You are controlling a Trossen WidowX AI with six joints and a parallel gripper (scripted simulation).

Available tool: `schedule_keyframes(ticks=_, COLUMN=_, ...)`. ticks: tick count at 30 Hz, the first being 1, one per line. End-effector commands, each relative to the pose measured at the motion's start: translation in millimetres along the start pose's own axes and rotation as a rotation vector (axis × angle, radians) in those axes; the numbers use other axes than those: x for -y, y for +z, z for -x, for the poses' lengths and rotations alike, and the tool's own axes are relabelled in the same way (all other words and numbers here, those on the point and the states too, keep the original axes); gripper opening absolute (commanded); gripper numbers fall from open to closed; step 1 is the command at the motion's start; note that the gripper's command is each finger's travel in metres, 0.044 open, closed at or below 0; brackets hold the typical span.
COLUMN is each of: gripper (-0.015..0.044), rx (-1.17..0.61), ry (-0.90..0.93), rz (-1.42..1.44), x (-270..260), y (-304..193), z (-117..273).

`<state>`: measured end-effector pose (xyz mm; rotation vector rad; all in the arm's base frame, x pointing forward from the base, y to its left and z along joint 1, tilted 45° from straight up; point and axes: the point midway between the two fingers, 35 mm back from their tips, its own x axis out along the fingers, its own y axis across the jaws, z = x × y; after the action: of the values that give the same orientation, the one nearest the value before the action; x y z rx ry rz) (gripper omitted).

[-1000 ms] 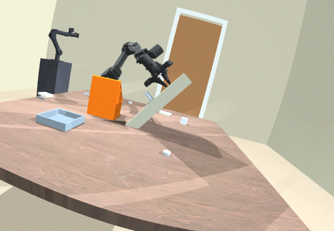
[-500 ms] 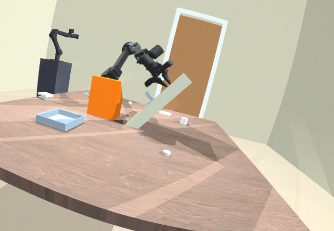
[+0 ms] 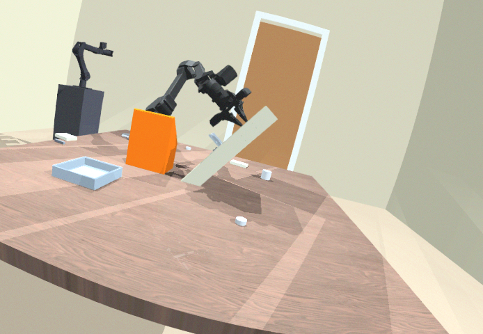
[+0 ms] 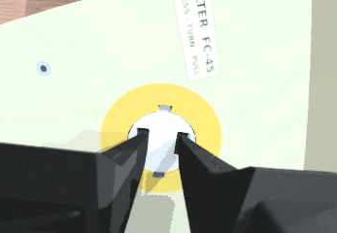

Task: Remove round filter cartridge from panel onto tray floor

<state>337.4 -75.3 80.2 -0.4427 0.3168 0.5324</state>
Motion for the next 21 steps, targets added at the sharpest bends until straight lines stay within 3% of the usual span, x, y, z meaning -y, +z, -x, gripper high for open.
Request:
schedule_keyframes(ticks=1, gripper=0.0101, rx=-0.005, ry=0.005, rz=-0.005, x=-1.3, y=-1.8, z=-5.1)
schedule_keyframes(ticks=21, gripper=0.0101, rx=-0.005, ry=0.005, rz=-0.005, x=-1.3, y=-1.8, z=-11.2)
